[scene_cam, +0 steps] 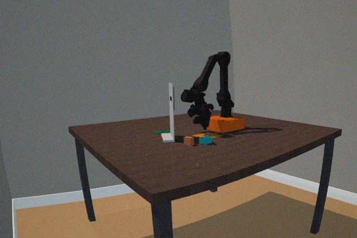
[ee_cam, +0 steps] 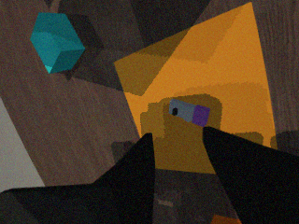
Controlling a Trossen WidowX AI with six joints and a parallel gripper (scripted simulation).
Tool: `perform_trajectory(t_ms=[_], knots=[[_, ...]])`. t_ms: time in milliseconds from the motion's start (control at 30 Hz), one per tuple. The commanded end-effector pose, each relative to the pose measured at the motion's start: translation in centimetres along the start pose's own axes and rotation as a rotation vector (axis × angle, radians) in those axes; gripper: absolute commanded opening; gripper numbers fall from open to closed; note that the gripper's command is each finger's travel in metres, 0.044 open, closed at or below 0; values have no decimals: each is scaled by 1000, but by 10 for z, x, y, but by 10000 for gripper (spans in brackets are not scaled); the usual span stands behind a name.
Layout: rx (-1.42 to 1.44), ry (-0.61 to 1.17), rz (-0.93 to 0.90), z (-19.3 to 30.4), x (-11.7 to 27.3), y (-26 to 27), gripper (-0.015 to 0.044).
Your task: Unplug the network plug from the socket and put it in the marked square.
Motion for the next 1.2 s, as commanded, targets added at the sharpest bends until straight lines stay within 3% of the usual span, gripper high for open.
perform_trajectory(t_ms=[0,1167], knots=[[6,-2,-6,-1,5,3,156],[6,-2,-6,6,61,39,156]])
Point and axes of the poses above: the point midway between the two fingers, 35 mm back from their tips, its own x axis back along the fingers, its own y axis across the jaws, z = x × y, the point moved 1 cm from there along x, back along the fingers, and after that the axes turned 14 degrees about -x, right-handed, at the moved point
